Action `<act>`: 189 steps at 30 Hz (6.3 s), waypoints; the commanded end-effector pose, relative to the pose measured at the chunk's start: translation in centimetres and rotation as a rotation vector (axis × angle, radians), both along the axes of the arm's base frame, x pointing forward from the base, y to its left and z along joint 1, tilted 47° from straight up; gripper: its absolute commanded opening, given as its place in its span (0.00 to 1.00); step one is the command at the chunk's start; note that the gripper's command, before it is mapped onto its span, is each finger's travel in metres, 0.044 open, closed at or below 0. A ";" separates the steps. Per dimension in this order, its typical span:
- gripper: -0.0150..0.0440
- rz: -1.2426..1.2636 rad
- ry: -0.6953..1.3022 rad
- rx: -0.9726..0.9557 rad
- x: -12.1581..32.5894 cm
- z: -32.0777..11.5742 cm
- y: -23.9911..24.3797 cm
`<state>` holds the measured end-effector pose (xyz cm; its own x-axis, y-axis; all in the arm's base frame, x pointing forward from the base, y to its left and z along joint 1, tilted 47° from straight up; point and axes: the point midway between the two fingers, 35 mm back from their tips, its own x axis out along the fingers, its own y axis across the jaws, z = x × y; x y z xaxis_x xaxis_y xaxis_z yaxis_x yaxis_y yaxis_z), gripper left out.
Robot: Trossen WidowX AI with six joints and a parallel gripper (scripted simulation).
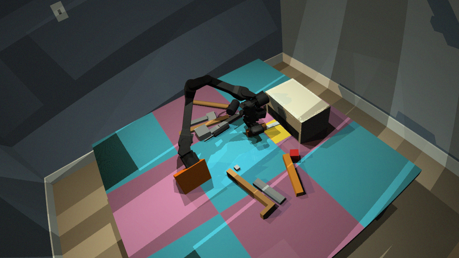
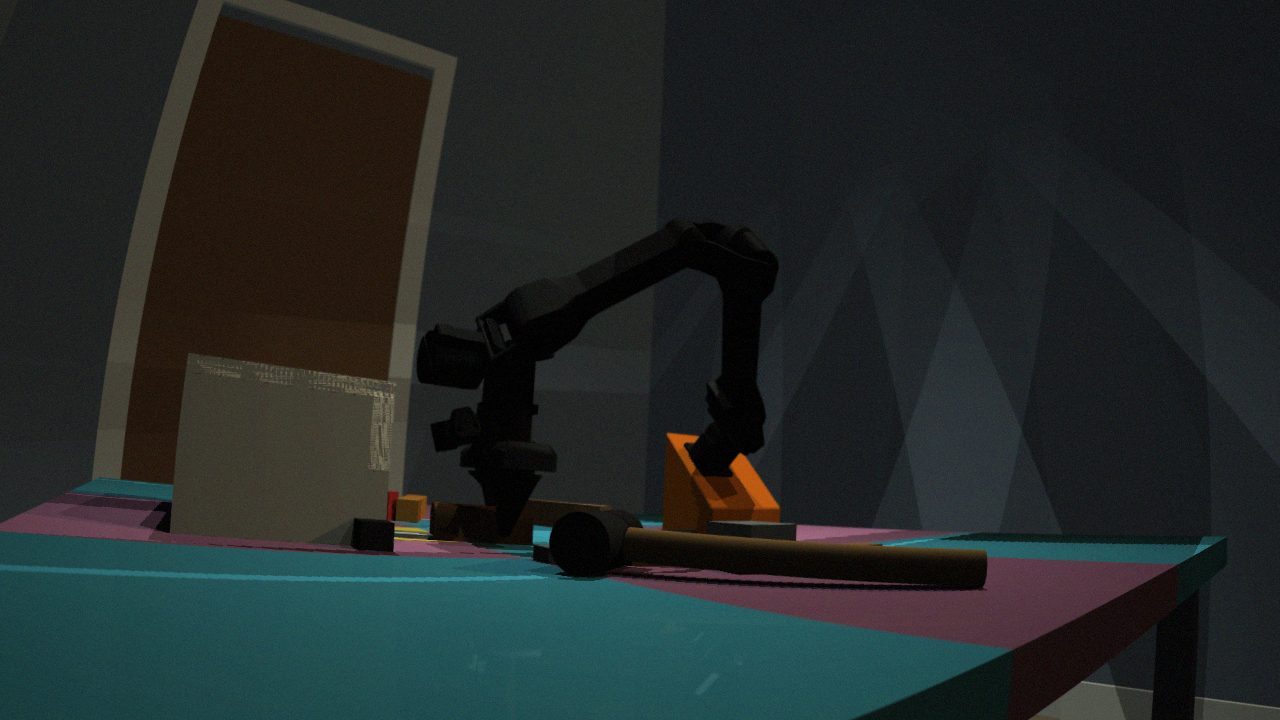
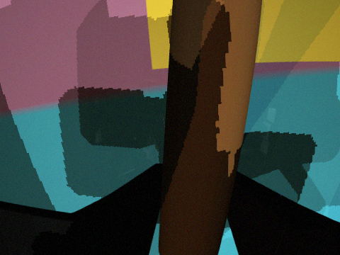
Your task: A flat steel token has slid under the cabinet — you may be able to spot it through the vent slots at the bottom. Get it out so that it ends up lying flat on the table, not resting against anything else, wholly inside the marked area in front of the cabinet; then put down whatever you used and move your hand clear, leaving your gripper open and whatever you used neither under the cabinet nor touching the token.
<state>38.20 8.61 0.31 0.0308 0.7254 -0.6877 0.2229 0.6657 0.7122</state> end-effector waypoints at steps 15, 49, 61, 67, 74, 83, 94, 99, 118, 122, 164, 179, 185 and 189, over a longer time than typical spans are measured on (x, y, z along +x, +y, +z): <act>0.25 0.002 -0.006 0.001 1.7 -0.2 -0.3; 0.25 0.002 -0.007 0.000 3.4 -1.6 -1.5; 0.25 0.002 -0.007 0.000 3.2 -2.2 -2.1; 0.25 0.002 -0.007 0.000 3.0 -2.2 -2.1; 0.25 0.002 -0.006 0.000 2.5 -2.1 -1.9; 0.25 0.002 -0.006 0.000 1.7 -2.0 -1.8; 0.25 0.002 -0.005 0.000 0.8 -1.8 -1.6; 0.25 0.002 -0.005 0.000 0.3 -1.7 -1.5; 0.25 0.002 -0.004 0.000 -1.4 -1.5 -1.1; 0.25 0.002 -0.004 0.000 -1.8 -1.4 -1.1; 0.25 0.002 -0.001 0.001 -5.9 -0.8 -0.2; 0.25 0.002 0.000 0.001 -7.5 -0.5 0.1; 0.25 0.002 0.001 0.001 -8.1 -0.4 0.2; 0.25 0.002 0.001 0.001 -8.5 -0.3 0.3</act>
